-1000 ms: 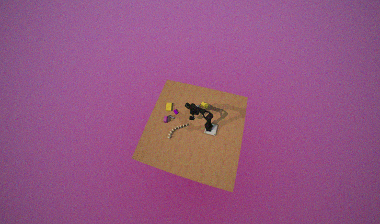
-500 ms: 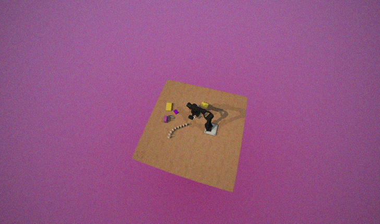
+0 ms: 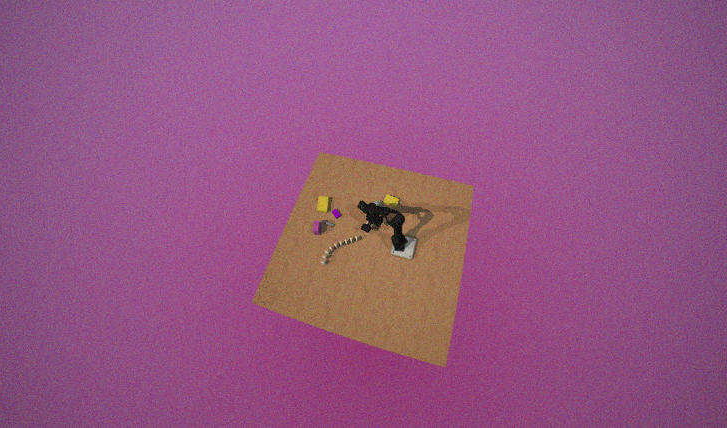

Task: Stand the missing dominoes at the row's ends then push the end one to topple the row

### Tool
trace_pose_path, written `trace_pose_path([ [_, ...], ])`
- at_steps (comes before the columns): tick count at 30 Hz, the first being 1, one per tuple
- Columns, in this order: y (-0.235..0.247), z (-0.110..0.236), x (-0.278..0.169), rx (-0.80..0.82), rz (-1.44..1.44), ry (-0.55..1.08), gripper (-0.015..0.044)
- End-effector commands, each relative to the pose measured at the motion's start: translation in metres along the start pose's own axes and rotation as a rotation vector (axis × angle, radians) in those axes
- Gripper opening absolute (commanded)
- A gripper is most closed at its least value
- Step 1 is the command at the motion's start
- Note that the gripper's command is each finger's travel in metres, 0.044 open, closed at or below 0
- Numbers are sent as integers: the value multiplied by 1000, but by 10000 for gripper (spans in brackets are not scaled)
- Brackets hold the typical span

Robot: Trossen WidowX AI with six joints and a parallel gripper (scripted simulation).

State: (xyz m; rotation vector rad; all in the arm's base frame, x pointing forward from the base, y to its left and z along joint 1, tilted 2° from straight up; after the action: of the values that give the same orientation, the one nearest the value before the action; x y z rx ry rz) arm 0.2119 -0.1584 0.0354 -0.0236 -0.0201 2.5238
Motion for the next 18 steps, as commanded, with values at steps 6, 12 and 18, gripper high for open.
trace_pose_path([
  [6,0,-13,4,3,-4,-12,440],
  [12,0,-13,4,3,-4,-12,361],
  [18,0,-13,4,3,-4,-12,204],
])
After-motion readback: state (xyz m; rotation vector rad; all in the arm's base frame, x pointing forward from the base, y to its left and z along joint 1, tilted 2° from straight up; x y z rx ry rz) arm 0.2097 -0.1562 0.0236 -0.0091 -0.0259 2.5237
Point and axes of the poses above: the point midway between the two fingers, 35 mm back from their tips, its own z axis back along the fingers, its own y axis across the jaws, x = y × z, the point moved 3 cm from there along z, back along the fingers, and after that the axes turned 12 degrees about -z, right-handed, at the moved point
